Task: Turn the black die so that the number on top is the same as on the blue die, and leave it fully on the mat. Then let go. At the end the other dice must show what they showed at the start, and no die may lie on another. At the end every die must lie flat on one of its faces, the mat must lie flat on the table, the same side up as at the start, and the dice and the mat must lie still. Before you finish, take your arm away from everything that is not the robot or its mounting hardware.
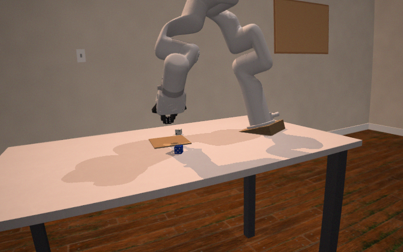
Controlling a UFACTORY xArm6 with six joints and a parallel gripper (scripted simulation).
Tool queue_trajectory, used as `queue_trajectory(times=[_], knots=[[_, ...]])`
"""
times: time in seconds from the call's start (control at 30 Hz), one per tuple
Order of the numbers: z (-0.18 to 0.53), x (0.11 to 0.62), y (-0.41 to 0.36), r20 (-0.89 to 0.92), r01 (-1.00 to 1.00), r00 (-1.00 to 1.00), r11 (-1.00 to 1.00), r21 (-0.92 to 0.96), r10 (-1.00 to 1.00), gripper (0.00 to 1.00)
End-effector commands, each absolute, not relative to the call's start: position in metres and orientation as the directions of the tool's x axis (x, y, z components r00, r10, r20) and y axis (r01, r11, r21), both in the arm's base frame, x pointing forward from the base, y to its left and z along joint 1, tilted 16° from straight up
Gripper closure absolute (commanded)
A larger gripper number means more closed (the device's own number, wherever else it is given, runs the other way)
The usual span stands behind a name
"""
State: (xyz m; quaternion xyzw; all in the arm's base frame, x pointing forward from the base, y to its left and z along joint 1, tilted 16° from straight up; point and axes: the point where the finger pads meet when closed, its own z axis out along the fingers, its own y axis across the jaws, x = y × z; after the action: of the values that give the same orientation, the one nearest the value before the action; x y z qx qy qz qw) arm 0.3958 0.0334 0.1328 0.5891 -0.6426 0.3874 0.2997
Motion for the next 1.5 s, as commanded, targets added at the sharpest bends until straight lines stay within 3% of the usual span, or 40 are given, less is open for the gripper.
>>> queue_trajectory(times=[0.0, 0.3, 0.57, 0.83, 1.13, 1.47], knots=[[0.1346, 0.3964, 0.0343, 0.841, -0.989, -0.128, 0.005, -0.148, -0.526, 0.79], [0.1342, 0.3962, 0.0335, 0.823, -0.990, -0.124, 0.007, -0.144, -0.555, 0.79], [0.1366, 0.3960, 0.0324, 0.682, -0.989, -0.105, 0.006, -0.147, -0.724, 0.79], [0.1386, 0.3954, 0.0303, 0.665, -0.989, -0.102, 0.006, -0.144, -0.739, 0.79], [0.1404, 0.3953, 0.0283, 0.474, -0.989, -0.075, 0.006, -0.146, -0.877, 0.79], [0.1407, 0.3934, 0.0259, 0.415, -0.991, -0.062, 0.006, -0.134, -0.908, 0.79]])
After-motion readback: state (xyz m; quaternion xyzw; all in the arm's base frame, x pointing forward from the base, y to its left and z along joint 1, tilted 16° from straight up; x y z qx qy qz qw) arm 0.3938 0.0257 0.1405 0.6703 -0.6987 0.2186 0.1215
